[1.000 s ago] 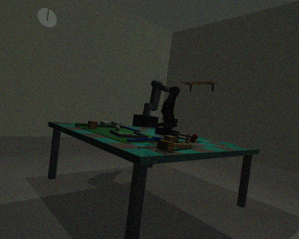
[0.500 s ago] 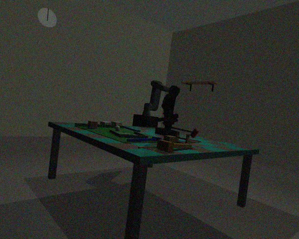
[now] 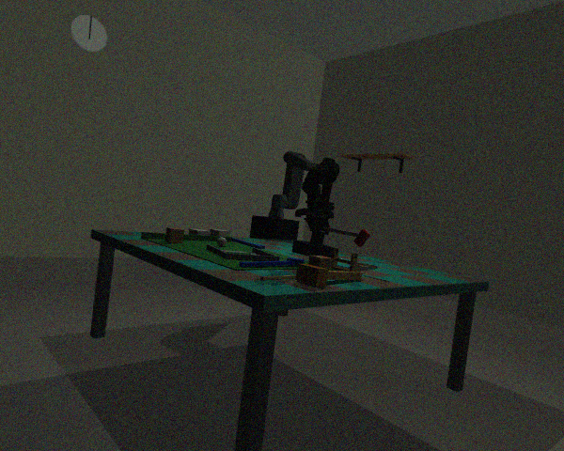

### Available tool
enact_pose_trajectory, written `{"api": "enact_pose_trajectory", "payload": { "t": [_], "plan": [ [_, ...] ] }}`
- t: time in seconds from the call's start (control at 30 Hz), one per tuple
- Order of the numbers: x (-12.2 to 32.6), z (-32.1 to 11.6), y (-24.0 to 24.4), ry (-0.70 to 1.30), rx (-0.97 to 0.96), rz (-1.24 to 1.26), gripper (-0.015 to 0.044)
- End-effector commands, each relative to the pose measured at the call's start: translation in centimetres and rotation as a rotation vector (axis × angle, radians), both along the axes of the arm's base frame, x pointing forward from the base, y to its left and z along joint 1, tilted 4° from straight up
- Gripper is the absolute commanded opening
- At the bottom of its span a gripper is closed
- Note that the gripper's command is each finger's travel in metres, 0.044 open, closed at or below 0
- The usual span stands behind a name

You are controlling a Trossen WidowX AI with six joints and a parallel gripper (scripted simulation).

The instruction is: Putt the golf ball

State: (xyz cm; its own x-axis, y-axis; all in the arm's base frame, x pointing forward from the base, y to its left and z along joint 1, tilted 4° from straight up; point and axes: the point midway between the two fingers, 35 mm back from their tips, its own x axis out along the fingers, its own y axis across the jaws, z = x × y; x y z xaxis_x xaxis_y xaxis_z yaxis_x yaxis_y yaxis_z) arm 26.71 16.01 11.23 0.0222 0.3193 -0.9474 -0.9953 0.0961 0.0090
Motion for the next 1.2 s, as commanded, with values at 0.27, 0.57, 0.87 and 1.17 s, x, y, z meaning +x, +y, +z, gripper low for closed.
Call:
{"api": "enact_pose_trajectory", "payload": {
  "t": [0.27, 0.57, 0.87, 1.17],
  "plan": [
    [2.8, -0.2, -6.4, 0.041, -0.045, -0.291, 0.0000],
    [3.7, -0.3, -11.7, 0.068, -0.086, -0.489, 0.0000],
    [3.7, -0.4, -17.0, 0.100, -0.122, -0.688, 0.0000],
    [3.1, -0.4, -22.1, 0.143, -0.143, -0.909, 0.0000]
  ]
}}
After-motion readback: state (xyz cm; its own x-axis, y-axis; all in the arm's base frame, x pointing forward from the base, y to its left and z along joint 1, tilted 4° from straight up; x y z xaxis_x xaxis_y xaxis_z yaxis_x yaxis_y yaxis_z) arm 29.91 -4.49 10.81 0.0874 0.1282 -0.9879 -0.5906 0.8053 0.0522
